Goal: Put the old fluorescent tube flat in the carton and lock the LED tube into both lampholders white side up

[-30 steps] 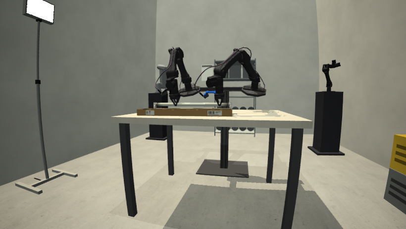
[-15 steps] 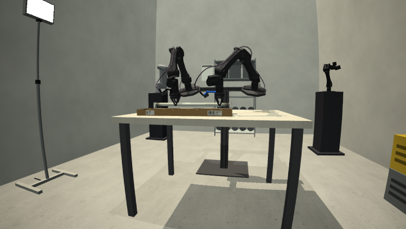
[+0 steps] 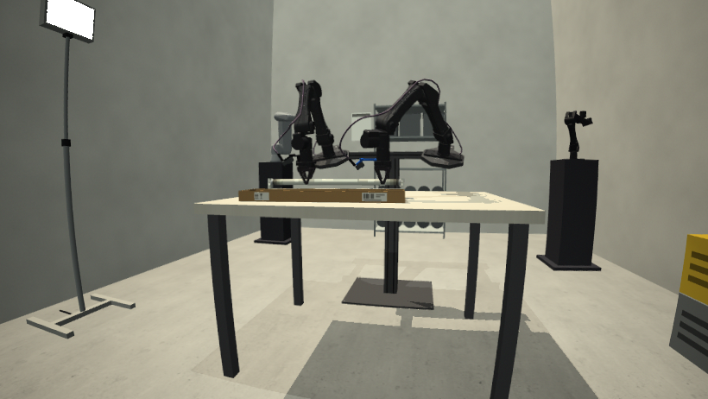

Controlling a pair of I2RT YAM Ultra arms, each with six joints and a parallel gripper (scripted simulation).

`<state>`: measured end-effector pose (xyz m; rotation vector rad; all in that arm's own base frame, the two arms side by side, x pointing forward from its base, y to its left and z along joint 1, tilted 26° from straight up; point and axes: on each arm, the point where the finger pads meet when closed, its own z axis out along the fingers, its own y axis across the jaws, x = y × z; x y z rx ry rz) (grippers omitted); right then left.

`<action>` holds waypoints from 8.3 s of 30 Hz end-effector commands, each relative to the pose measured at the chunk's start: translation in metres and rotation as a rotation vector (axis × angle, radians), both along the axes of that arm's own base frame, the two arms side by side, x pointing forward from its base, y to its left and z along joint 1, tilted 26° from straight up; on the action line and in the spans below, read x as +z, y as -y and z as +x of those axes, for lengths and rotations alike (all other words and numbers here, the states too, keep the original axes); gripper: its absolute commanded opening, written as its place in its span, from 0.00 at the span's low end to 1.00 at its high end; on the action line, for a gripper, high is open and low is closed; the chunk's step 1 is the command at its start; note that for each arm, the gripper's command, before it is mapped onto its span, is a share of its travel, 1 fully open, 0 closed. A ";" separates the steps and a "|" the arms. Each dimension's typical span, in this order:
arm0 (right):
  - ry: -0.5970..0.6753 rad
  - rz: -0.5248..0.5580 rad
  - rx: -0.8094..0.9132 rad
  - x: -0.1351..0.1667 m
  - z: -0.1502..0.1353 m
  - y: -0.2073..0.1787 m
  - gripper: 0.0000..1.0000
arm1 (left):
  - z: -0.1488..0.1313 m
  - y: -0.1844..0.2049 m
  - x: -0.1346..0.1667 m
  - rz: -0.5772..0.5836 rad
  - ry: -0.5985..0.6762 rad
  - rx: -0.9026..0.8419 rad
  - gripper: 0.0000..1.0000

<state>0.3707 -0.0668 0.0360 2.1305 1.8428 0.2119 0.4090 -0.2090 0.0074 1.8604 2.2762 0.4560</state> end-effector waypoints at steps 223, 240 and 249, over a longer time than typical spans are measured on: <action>-0.189 0.016 -0.033 0.072 0.003 -0.004 0.49 | 0.000 0.002 0.074 -0.075 -0.209 0.011 0.49; -0.227 0.018 -0.032 0.029 0.001 0.004 0.49 | 0.000 0.009 0.040 -0.078 -0.198 -0.009 0.49; -0.215 0.018 -0.028 0.006 0.004 0.005 0.49 | 0.005 -0.002 0.002 -0.065 -0.222 0.013 0.49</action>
